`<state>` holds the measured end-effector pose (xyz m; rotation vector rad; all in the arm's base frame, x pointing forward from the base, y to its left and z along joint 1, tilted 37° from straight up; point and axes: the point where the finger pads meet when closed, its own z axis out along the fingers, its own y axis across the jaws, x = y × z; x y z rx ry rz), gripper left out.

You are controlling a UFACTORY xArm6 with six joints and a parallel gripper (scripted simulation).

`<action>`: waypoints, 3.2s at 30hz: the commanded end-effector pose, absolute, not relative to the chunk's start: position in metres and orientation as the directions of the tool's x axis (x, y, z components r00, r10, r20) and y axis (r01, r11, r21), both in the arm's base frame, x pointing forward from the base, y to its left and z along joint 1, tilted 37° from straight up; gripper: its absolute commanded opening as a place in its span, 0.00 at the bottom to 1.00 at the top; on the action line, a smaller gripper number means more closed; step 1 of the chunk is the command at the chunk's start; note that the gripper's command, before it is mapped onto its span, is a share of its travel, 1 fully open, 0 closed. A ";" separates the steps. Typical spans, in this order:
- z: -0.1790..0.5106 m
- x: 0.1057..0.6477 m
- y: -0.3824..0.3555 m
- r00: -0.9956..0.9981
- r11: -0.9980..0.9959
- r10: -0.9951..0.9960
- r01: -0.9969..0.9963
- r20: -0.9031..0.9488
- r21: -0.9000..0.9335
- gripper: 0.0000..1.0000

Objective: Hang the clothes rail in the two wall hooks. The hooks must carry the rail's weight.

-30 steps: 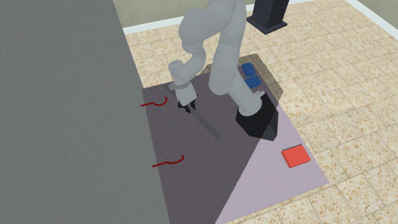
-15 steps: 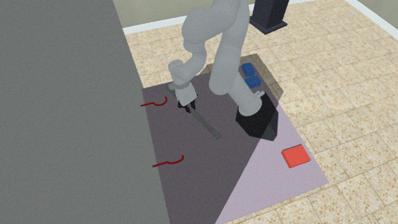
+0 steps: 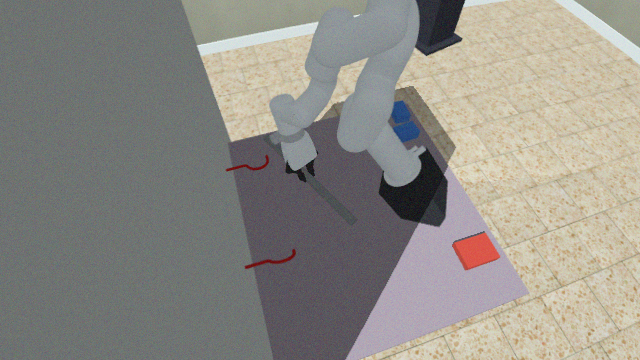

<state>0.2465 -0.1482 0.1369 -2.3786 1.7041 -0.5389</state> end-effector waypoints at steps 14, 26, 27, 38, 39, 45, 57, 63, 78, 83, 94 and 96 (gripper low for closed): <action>0.154 0.242 -0.124 0.282 -0.335 -0.939 -0.879 0.195 -0.339 0.00; 0.165 0.239 -0.107 0.282 -0.335 -0.939 -0.879 0.195 -0.340 0.00; 0.166 0.239 -0.105 0.282 -0.335 -0.939 -0.879 0.195 -0.340 0.00; 0.178 0.236 -0.087 0.282 -0.335 -0.939 -0.879 0.195 -0.340 0.00; 0.178 0.236 -0.087 0.282 -0.335 -0.939 -0.879 0.195 -0.340 0.00; 0.183 0.234 -0.078 0.282 -0.335 -0.939 -0.879 0.195 -0.340 0.00; 0.194 0.231 -0.062 0.282 -0.335 -0.939 -0.879 0.195 -0.340 0.00; 0.201 0.229 -0.052 0.282 -0.335 -0.939 -0.879 0.195 -0.340 0.00; 0.214 0.225 -0.030 0.282 -0.335 -0.939 -0.879 0.194 -0.341 0.00; 0.220 0.224 -0.022 0.282 -0.335 -0.939 -0.879 0.194 -0.341 0.00; 0.229 0.221 -0.007 0.282 -0.334 -0.940 -0.879 0.194 -0.341 0.00; 0.231 0.220 -0.003 0.282 -0.334 -0.940 -0.879 0.194 -0.341 0.00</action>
